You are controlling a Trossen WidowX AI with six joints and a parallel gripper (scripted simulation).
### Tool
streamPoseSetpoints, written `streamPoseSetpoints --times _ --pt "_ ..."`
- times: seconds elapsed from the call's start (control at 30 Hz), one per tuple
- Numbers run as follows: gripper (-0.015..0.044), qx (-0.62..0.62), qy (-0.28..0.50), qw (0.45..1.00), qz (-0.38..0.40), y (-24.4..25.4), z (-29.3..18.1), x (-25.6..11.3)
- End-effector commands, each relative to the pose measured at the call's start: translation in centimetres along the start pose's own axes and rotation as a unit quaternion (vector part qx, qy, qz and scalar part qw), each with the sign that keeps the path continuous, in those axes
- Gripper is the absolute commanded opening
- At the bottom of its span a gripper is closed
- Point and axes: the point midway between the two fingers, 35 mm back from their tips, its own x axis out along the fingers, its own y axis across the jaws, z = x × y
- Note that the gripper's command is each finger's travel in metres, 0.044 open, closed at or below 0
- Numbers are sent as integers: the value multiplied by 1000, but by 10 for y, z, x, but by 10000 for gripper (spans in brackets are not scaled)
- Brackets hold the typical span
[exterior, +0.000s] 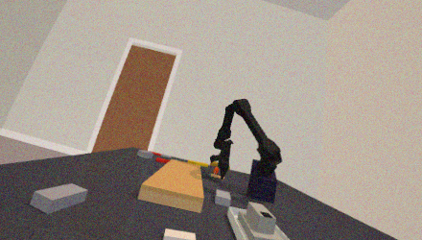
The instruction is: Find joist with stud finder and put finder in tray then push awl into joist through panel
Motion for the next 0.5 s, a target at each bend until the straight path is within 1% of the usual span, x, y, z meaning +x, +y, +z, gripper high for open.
streamPoseSetpoints --times 0.0,0.07,0.47 --pt "440 2 -1 1000 2 1 0 5" --pt "440 2 -1 1000 2 1 0 6" --pt "125 2 -1 1000 2 1 0 6"
